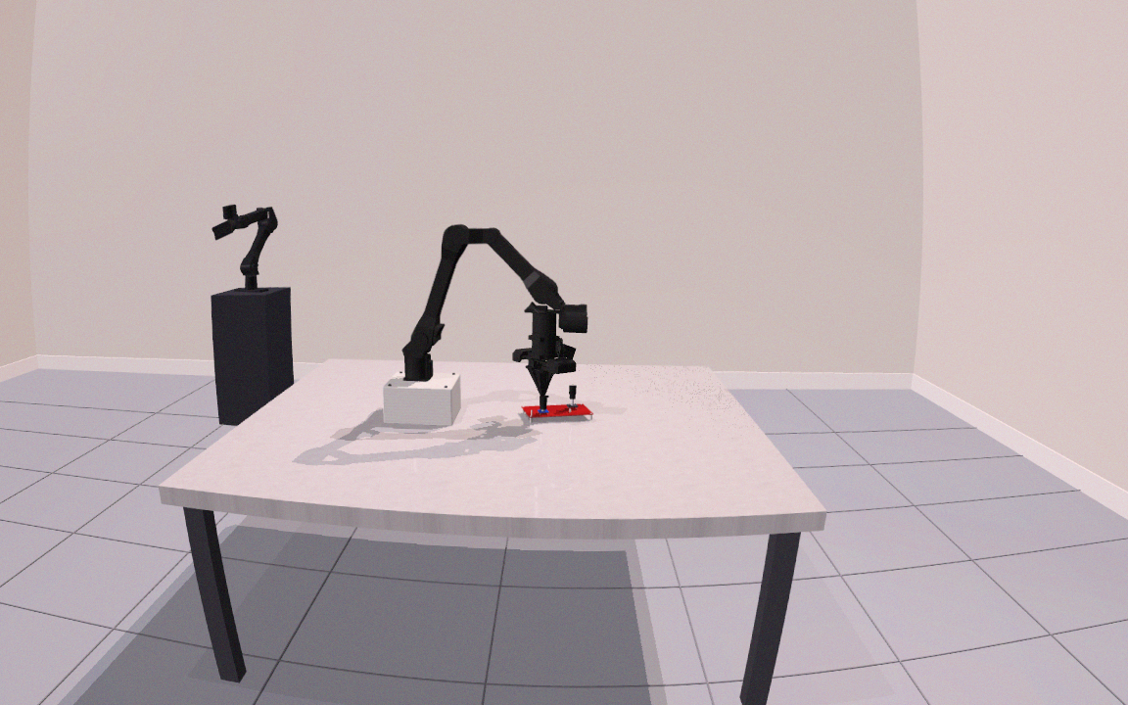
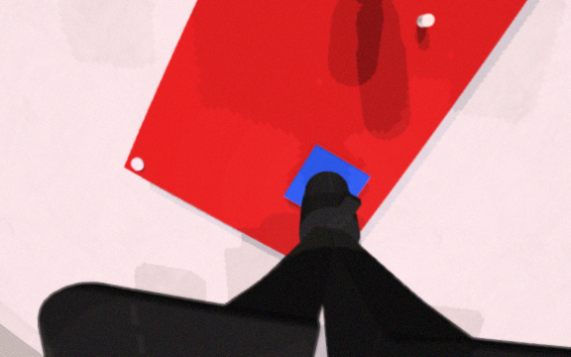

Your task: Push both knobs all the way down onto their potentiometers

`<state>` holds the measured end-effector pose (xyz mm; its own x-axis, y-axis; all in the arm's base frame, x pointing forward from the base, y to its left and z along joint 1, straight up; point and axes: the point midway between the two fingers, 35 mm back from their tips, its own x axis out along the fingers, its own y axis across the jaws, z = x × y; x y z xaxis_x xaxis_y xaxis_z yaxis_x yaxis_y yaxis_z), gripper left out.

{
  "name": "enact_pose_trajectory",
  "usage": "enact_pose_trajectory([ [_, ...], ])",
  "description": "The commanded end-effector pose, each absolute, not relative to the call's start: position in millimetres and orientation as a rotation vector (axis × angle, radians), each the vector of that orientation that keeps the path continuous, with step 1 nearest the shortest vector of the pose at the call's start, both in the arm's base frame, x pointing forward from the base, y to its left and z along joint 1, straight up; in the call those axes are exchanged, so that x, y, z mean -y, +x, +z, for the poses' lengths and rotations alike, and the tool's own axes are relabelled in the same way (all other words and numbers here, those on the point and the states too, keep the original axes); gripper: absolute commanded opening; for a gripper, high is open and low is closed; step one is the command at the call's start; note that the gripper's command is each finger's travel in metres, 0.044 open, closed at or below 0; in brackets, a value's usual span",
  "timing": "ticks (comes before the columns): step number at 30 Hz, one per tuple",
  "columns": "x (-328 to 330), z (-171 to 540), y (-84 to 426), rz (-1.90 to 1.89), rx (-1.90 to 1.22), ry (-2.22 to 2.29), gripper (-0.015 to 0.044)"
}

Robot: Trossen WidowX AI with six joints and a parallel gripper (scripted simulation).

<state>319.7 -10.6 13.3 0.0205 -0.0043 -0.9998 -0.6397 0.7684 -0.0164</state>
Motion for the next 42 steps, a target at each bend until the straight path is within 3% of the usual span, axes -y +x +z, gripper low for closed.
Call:
enact_pose_trajectory([
  [1,10.1,23.1,321.0,0.53,-1.477,-0.546,0.0],
  [5,10.1,27.0,320.8,0.53,-1.477,-0.546,0.0],
  [13,10.6,20.1,319.1,0.534,-1.485,-0.55,0.021],
  [21,15.7,37.3,335.4,0.395,-1.421,-0.454,0.0],
  [42,2.3,47.1,350.8,-0.13,-1.473,0.138,0.0],
])
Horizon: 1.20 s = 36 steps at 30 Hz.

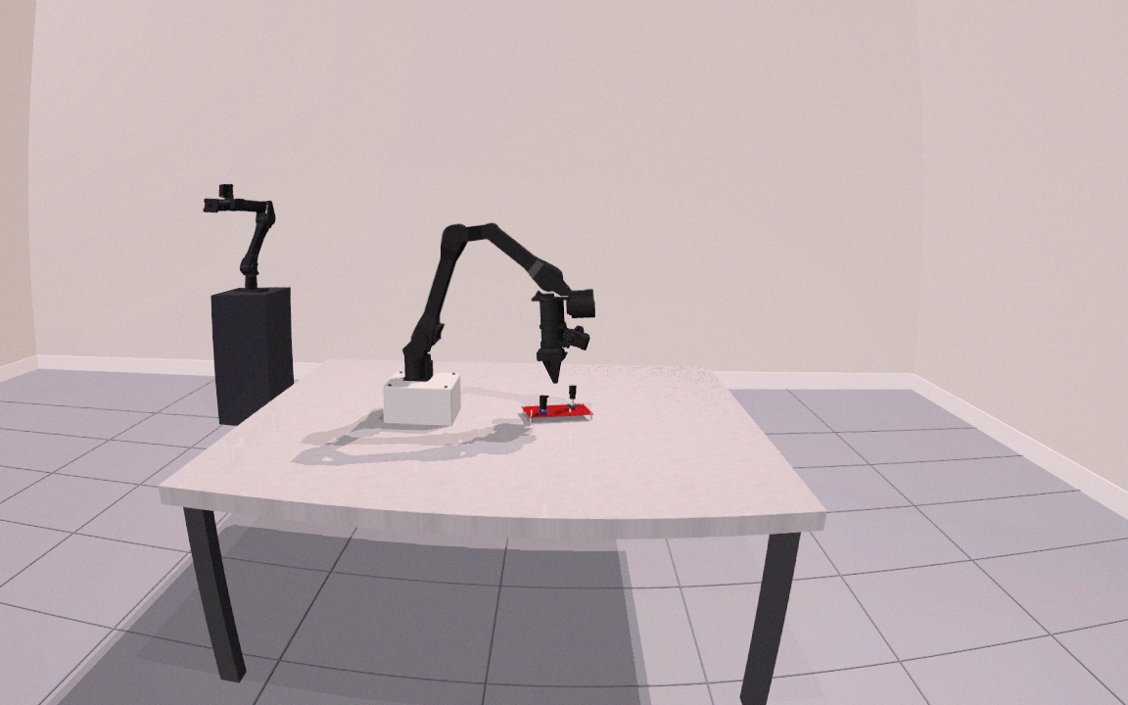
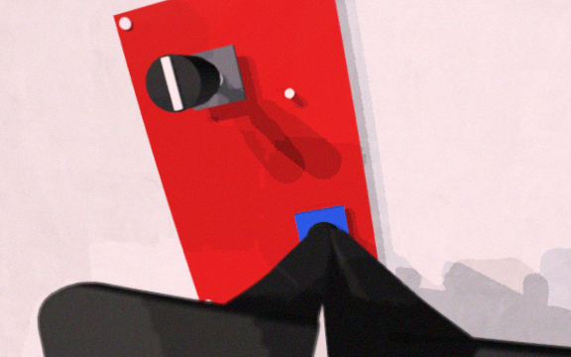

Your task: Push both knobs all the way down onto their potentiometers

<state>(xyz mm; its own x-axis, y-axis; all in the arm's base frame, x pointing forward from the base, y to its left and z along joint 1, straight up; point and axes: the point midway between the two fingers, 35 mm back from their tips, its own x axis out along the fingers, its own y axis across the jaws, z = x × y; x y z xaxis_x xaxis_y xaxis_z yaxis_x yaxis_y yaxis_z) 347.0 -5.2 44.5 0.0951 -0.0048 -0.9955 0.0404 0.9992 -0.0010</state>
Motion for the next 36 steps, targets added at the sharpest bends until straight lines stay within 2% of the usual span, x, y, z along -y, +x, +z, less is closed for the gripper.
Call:
enact_pose_trajectory([
  [1,1.6,47.6,351.5,-0.155,-1.472,0.167,0.0],
  [36,-23.6,63.0,373.4,-1.045,-1.235,1.114,0.0],
])
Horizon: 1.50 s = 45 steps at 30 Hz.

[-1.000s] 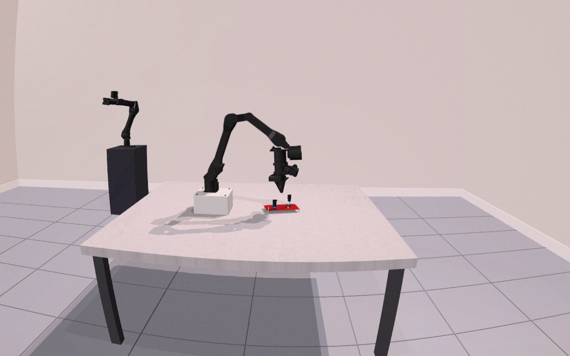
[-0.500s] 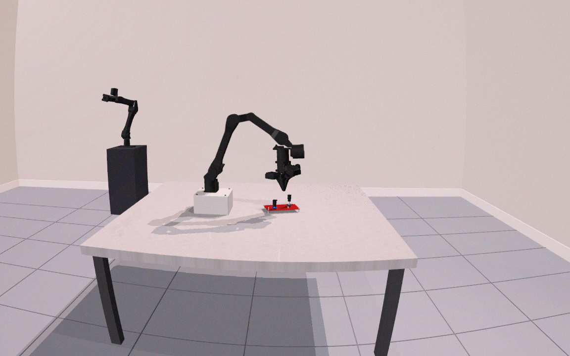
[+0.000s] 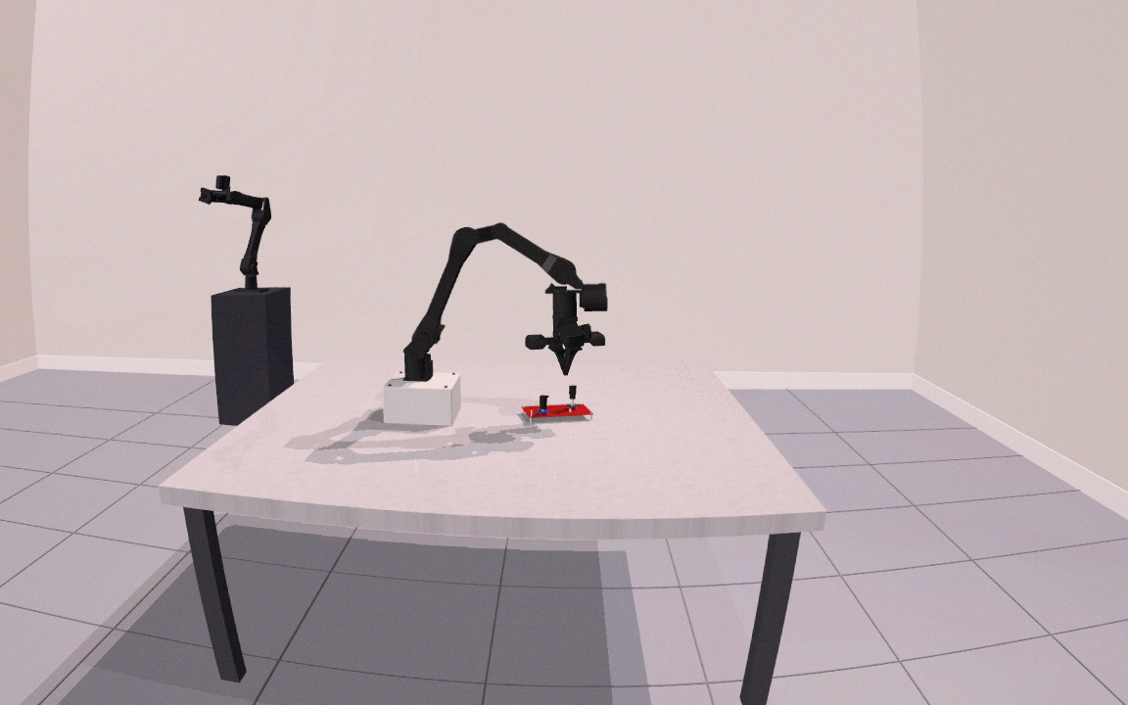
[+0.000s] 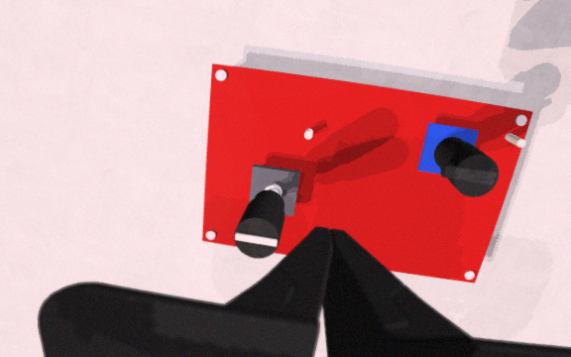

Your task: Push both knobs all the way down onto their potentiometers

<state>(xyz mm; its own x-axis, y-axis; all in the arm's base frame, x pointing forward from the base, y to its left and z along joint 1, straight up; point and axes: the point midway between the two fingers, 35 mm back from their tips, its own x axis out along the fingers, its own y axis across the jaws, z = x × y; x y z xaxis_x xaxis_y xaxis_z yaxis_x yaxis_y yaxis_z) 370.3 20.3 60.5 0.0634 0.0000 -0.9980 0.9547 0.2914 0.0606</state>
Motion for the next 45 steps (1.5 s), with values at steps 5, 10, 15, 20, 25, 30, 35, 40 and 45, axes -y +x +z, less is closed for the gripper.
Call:
enact_pose_trajectory([
  [5,-27.3,65.1,376.1,-1.171,-1.166,1.243,0.0],
  [10,-31.1,67.2,378.6,-1.296,-1.087,1.369,0.0],
  [15,-34.9,69.3,381.1,-1.42,-0.997,1.493,0.0],
  [20,-38.8,71.4,383.5,-1.541,-0.896,1.613,0.0],
  [25,-42.6,73.4,385.8,-1.661,-0.784,1.729,0.0],
  [30,-46.4,75.4,387.8,-1.773,-0.664,1.837,0.0],
  [35,-46.9,75.7,388.1,-1.788,-0.647,1.851,0.0],
  [40,-47.0,65.6,388.6,-1.788,-0.647,1.851,0.0],
  [45,-47.0,55.6,388.7,-1.788,-0.647,1.851,0.0],
])
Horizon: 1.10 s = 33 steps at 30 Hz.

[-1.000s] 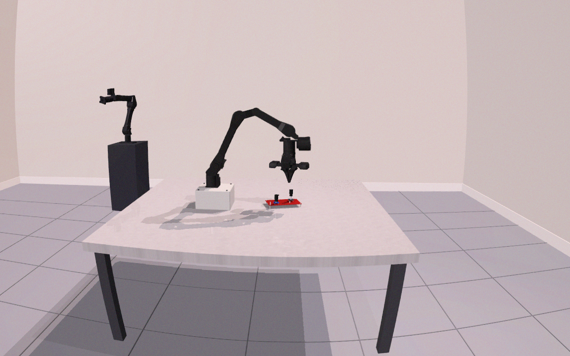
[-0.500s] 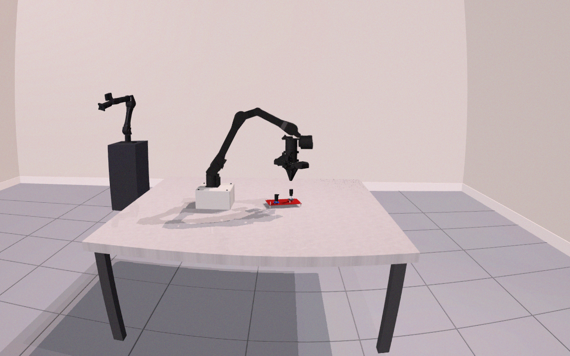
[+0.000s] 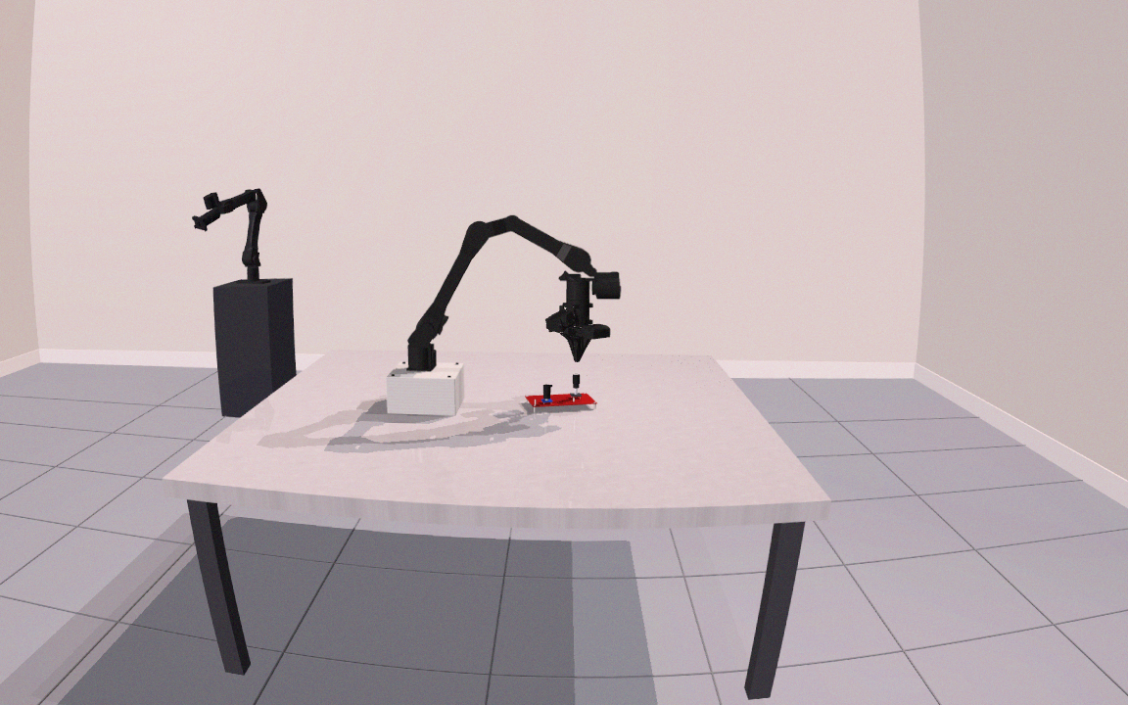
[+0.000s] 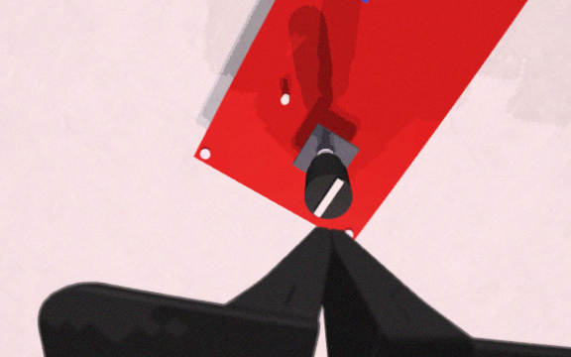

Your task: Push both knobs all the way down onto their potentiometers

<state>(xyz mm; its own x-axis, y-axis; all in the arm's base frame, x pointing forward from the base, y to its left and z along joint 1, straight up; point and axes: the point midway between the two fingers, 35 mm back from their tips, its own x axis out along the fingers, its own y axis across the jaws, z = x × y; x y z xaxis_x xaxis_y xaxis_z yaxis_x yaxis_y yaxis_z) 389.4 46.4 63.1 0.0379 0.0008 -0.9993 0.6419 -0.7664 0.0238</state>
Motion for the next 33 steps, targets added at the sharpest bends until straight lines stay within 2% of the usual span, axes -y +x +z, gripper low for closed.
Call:
enact_pose_trajectory([
  [1,-47.0,55.6,388.7,-1.788,-0.647,1.851,0.0],
  [33,-47.1,34.4,389.3,-1.788,-0.647,1.851,0.0],
])
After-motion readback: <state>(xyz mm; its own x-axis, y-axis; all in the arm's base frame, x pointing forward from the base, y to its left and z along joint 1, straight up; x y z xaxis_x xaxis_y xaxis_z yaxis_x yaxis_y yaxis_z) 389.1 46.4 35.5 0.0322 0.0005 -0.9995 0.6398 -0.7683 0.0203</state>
